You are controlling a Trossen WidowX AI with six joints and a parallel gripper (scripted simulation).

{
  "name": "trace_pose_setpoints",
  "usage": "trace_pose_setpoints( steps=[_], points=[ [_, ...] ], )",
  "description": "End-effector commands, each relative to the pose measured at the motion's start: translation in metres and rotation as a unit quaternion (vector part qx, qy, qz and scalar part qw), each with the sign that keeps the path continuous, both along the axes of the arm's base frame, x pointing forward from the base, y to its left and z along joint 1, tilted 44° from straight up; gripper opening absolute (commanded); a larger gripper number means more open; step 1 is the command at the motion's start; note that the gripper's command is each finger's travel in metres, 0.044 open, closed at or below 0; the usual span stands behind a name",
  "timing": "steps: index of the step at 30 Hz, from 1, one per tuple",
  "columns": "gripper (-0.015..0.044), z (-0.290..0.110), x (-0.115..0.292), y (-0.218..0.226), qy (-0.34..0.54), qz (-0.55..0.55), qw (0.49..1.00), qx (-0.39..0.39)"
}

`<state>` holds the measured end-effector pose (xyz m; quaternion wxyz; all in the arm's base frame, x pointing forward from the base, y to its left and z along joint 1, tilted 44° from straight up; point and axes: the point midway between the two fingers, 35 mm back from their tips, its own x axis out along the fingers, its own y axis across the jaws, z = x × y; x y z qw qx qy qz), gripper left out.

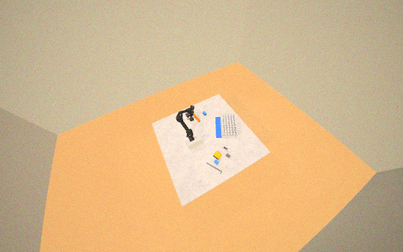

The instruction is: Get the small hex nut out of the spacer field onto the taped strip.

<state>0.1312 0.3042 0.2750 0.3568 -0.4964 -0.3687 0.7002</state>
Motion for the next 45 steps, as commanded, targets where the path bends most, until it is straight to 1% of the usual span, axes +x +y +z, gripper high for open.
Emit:
trace_pose_setpoints(
  steps=[1,9,27,33,45],
  points=[
    [0.0280,-0.008,-0.001,0.004,0.003,-0.001,1.000,-0.004],
    [0.0280,-0.015,-0.002,0.011,0.004,-0.001,1.000,-0.002],
    [0.0160,-0.015,-0.002,0.011,0.004,-0.001,1.000,-0.002],
    [0.0003,-0.001,0.004,-0.003,0.000,0.001,1.000,-0.009],
    [0.0000,0.039,0.011,-0.045,0.001,0.001,1.000,-0.018]
  ],
)
